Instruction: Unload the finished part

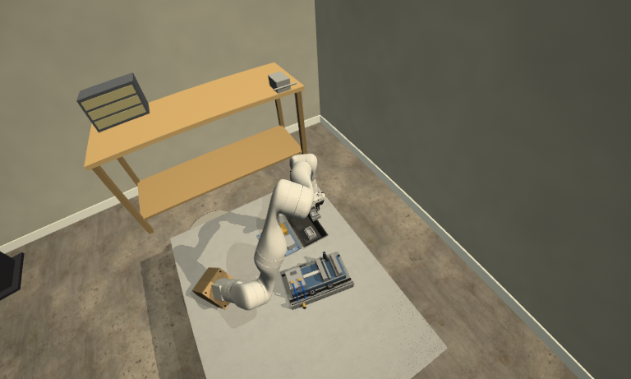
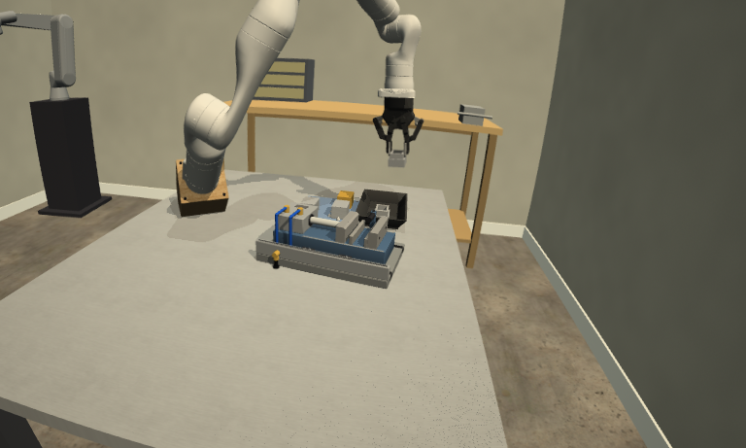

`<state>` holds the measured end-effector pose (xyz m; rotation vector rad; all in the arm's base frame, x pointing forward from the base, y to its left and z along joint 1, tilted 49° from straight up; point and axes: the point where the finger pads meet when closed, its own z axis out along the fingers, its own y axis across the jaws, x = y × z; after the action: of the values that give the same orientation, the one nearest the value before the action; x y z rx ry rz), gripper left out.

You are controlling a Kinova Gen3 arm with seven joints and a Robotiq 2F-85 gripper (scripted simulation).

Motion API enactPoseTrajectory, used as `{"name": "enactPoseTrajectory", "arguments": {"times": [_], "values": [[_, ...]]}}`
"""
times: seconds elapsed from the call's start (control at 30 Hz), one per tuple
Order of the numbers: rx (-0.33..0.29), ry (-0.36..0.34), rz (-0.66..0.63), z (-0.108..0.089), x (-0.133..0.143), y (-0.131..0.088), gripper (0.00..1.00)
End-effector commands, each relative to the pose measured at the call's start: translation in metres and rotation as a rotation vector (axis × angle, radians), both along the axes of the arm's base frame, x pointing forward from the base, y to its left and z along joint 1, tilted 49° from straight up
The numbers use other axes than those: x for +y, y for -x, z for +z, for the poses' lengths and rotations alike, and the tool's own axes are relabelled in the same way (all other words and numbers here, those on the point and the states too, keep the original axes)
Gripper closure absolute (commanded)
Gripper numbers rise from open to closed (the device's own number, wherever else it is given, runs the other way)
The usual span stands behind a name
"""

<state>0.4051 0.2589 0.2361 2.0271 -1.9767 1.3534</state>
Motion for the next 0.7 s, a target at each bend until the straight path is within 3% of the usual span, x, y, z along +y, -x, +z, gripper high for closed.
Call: {"name": "enactPoseTrajectory", "arguments": {"times": [0.0, 0.4, 0.67], "values": [[0.009, 0.025, -0.004, -0.015, 0.005, -0.009, 1.0], [0.076, 0.036, 0.013, -0.087, 0.045, -0.015, 1.0], [0.097, 0.037, 0.019, -0.107, 0.054, -0.014, 1.0]]}}
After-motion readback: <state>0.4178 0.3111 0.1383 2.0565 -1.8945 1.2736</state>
